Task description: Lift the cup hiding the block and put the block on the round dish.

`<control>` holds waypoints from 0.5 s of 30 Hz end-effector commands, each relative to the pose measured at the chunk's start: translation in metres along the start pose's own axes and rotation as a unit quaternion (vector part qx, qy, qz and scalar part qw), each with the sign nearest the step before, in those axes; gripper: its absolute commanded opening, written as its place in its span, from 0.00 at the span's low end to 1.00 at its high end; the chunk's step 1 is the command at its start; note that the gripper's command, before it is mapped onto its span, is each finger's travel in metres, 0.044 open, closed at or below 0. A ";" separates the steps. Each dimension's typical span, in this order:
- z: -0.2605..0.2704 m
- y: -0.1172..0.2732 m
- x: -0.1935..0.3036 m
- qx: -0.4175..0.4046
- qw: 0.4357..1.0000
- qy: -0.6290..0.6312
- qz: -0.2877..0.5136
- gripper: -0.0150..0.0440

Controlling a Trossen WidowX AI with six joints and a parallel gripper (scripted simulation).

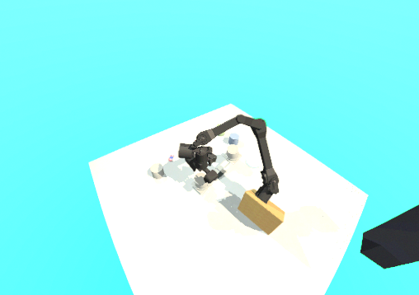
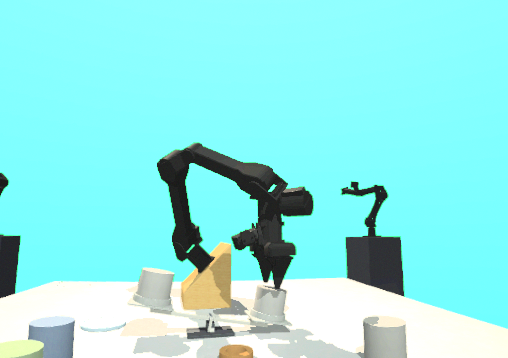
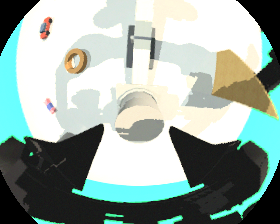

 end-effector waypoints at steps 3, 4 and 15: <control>-0.002 -0.012 -0.002 0.002 1.000 0.006 -0.006 1.00; -0.002 -0.014 -0.002 0.002 1.000 0.006 -0.006 1.00; -0.002 -0.032 -0.002 0.002 1.000 0.006 -0.006 1.00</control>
Point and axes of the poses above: the point midway between the two fingers, 35 mm back from their tips, its own y axis back along the fingers, its own z axis across the jaws, x = y × z, the point moved 1 cm from there along y, back along the fingers, and after that the axes turned 10 degrees about -y, right-handed, at the moved point
